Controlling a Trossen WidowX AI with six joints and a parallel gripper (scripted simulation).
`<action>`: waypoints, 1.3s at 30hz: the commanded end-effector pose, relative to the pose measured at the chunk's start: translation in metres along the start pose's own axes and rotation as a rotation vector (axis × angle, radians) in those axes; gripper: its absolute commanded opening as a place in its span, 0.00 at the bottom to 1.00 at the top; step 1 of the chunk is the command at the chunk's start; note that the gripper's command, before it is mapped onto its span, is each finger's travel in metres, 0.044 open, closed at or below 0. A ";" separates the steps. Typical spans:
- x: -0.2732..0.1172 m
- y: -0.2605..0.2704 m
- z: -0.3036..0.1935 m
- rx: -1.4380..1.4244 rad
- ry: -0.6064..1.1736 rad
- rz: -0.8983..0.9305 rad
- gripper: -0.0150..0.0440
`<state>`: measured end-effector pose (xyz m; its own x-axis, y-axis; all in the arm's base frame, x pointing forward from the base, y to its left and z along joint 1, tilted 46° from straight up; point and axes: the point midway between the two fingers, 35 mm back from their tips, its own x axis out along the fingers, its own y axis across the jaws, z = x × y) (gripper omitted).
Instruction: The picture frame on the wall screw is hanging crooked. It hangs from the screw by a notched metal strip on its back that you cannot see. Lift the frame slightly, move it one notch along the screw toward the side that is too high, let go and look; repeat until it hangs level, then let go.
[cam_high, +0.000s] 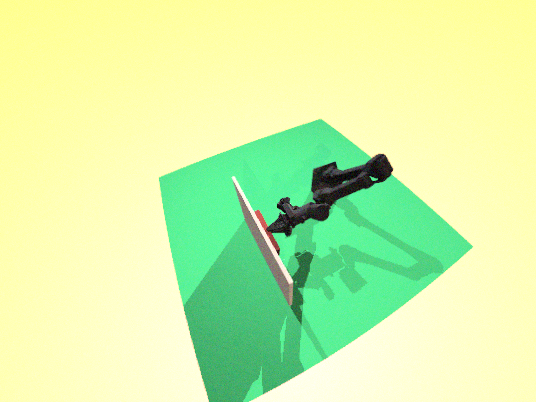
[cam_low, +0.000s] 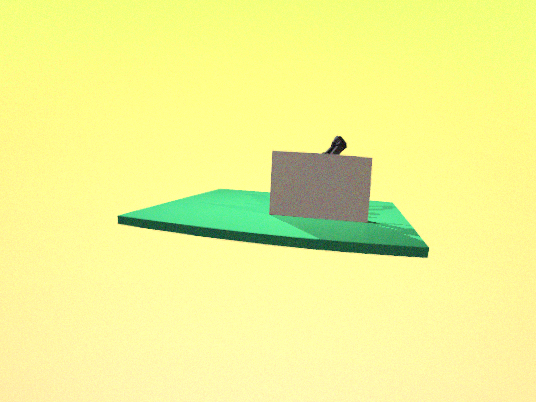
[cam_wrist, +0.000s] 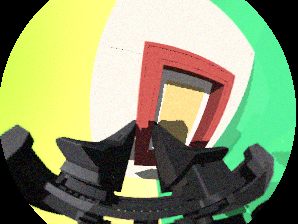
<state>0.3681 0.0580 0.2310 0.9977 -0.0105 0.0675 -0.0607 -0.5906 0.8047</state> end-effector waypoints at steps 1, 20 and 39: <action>0.001 0.005 0.000 0.006 -0.003 0.012 0.25; 0.001 0.010 0.000 0.006 -0.003 0.012 0.25; 0.001 0.010 0.000 0.006 -0.003 0.012 0.25</action>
<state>0.3676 0.0537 0.2343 0.9981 -0.0099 0.0610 -0.0552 -0.5890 0.8063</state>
